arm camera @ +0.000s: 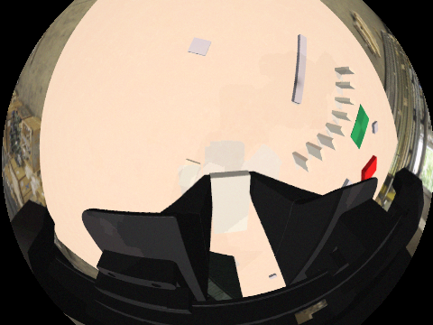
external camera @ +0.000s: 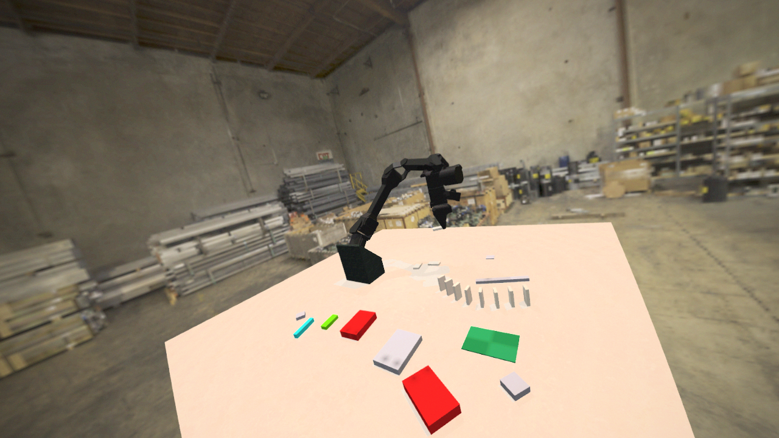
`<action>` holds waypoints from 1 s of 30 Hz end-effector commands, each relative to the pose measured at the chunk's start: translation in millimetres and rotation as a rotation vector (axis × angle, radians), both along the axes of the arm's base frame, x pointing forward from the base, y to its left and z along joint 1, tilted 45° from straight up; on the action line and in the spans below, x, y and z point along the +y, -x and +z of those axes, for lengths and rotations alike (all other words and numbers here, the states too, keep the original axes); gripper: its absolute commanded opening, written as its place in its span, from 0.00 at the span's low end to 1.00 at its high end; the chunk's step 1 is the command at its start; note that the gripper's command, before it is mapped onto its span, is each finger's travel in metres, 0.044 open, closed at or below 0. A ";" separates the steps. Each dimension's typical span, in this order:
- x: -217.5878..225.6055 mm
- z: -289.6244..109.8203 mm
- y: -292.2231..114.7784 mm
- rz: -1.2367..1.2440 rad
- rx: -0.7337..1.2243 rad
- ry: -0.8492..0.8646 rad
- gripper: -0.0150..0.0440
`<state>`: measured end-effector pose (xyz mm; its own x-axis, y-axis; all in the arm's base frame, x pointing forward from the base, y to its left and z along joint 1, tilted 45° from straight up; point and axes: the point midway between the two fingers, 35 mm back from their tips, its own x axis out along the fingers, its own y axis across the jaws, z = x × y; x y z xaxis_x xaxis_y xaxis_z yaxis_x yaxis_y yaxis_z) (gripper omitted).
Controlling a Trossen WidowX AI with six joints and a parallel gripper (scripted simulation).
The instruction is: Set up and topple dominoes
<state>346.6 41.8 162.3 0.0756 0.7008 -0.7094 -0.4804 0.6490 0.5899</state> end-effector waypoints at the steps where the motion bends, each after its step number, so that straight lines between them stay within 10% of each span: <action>1: -2.9 3.1 -10.4 -0.050 0.062 -0.008 0.44; 9: -13.4 -2.9 -61.8 -0.354 0.359 -0.038 0.44; 30: -9.3 -43.8 -81.4 -0.420 0.228 0.077 0.44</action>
<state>425.0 30.8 128.5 0.1551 0.6149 -0.7732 -0.0334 0.7855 0.6179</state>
